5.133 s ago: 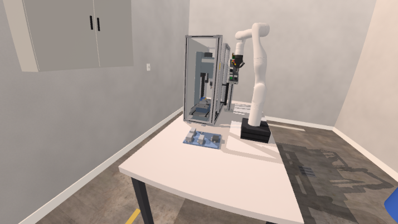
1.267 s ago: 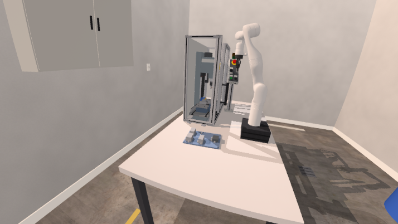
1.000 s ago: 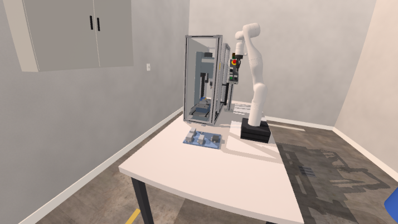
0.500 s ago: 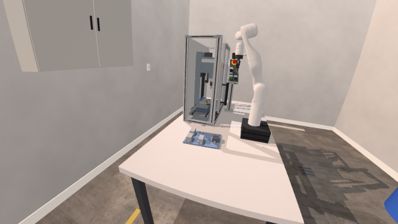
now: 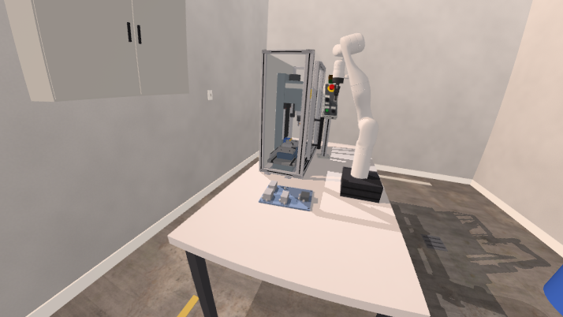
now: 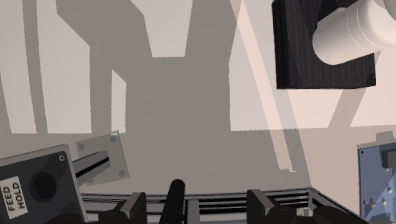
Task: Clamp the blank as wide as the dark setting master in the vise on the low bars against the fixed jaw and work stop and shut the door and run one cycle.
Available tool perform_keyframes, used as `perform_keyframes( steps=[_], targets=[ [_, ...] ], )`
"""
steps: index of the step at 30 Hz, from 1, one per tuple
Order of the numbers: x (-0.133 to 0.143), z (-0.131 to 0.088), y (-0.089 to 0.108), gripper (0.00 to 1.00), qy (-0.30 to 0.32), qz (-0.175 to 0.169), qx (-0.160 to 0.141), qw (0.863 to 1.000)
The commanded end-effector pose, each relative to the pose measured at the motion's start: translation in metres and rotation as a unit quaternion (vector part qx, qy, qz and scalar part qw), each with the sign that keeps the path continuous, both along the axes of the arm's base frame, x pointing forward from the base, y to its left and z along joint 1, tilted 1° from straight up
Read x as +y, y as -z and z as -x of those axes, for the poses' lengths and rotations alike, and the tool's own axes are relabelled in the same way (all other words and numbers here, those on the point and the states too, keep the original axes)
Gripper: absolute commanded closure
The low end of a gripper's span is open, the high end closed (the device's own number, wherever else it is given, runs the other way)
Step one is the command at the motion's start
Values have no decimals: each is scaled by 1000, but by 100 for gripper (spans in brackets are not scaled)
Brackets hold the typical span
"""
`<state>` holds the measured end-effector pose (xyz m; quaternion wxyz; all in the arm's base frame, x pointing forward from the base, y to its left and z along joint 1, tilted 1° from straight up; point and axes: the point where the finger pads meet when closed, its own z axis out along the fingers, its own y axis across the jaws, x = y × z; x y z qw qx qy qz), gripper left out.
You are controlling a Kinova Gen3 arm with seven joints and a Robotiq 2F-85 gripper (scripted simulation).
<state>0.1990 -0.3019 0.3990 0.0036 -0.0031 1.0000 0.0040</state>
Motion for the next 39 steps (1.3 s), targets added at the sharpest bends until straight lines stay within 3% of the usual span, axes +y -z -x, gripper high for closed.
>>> perform_keyframes(
  steps=[1,21,26,38,39],
  targets=[
    [0,0,0,20,0,0,0,1000],
    [0,0,0,20,0,0,0,1000],
    [-31,0,0,20,0,0,0,1000],
    [-31,0,0,20,0,0,0,1000],
    [-31,0,0,20,0,0,-11,1000]
  ],
)
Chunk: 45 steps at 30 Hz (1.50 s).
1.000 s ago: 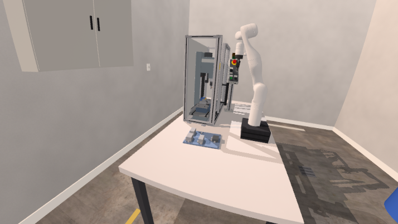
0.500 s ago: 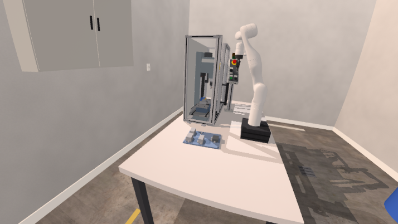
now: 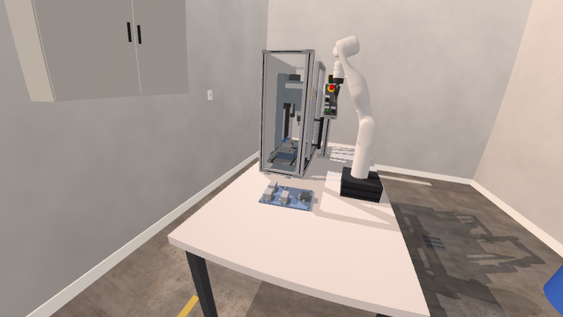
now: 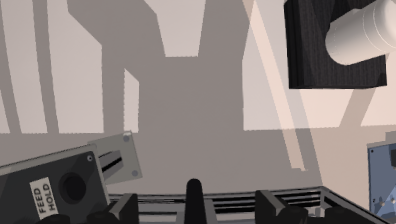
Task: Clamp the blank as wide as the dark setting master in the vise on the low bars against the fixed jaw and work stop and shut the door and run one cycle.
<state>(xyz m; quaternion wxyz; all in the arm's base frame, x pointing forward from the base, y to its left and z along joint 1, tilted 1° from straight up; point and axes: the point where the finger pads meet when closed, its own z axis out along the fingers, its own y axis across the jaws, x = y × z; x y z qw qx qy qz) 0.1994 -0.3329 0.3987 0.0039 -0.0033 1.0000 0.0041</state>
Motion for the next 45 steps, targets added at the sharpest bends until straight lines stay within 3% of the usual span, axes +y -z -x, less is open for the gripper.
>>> perform_keyframes(
  steps=[1,4,16,21,33,38,45],
  targets=[
    [0,0,0,20,0,0,-21,1000],
    [0,0,-1,20,1,0,-52,999],
    [0,0,-1,20,1,0,-52,999],
    [0,0,49,20,1,0,-52,999],
    [0,0,49,20,1,0,-52,999],
    [1,-1,99,20,1,0,-52,999],
    [1,-1,99,20,1,0,-52,999]
  ],
)
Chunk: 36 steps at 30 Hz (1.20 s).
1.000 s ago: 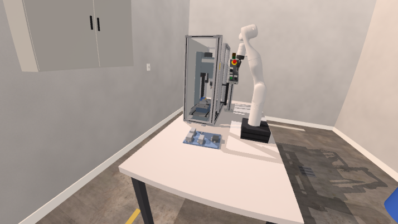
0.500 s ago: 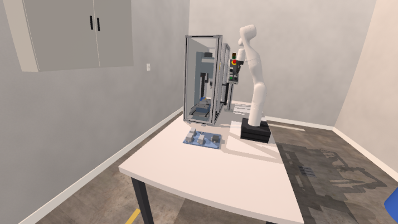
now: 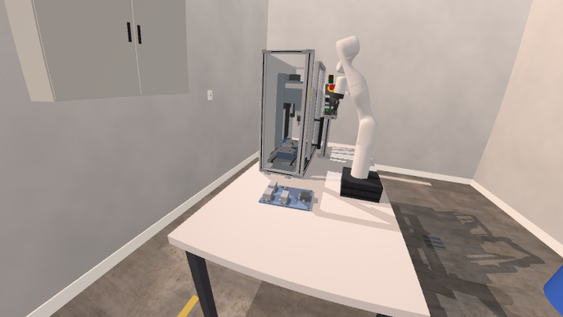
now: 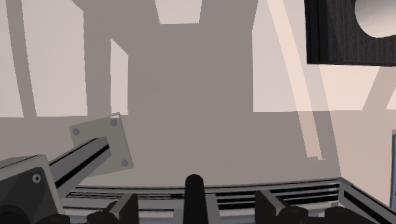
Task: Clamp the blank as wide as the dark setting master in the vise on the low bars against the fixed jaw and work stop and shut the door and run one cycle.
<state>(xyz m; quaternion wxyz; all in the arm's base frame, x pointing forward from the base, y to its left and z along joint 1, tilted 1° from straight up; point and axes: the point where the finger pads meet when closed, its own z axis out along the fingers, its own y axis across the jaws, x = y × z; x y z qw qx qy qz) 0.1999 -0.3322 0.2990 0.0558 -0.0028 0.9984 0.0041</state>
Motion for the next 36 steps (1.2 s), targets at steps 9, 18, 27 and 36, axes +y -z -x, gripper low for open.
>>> perform_keyframes(
  steps=[9,18,27,36],
  targets=[
    [0,0,40,20,0,0,-1,1000],
    [0,0,50,20,0,0,-1,1000],
    [0,-30,50,20,0,0,-1,1000],
    [0,-30,50,20,0,0,-1,1000]
  ],
)
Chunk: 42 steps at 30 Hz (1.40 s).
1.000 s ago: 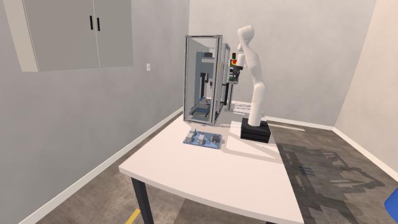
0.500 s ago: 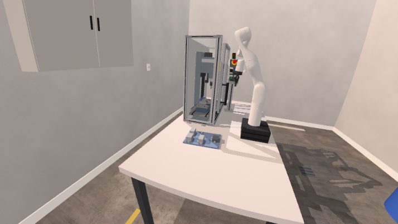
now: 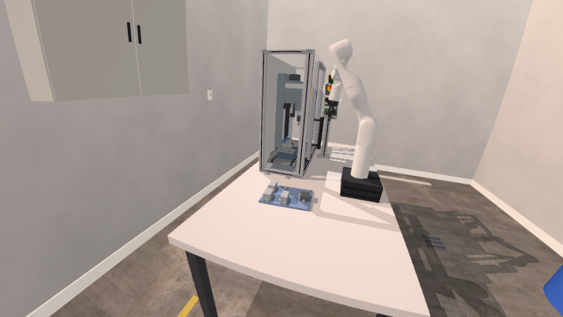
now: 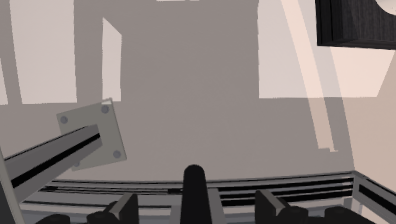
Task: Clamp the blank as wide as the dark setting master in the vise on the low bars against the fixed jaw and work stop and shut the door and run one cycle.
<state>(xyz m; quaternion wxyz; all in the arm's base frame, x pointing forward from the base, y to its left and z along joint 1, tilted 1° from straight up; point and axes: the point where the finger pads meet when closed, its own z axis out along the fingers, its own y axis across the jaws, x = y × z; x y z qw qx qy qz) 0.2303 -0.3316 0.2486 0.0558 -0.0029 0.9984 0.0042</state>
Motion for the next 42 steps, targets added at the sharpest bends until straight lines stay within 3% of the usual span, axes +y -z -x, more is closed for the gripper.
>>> perform_keyframes(
  steps=[1,3,8,20,25,37,38,42],
  targets=[
    [0,0,0,20,0,0,0,1000],
    [0,0,0,20,0,0,0,1000],
    [0,-30,0,20,0,0,-1,1000],
    [0,-30,0,20,0,0,-1,1000],
    [0,-47,0,20,0,0,-1,1000],
    [0,-47,0,20,0,0,-1,1000],
    [0,-47,0,61,0,0,-1,1000],
    [0,-47,0,61,0,0,-1,1000]
  ],
)
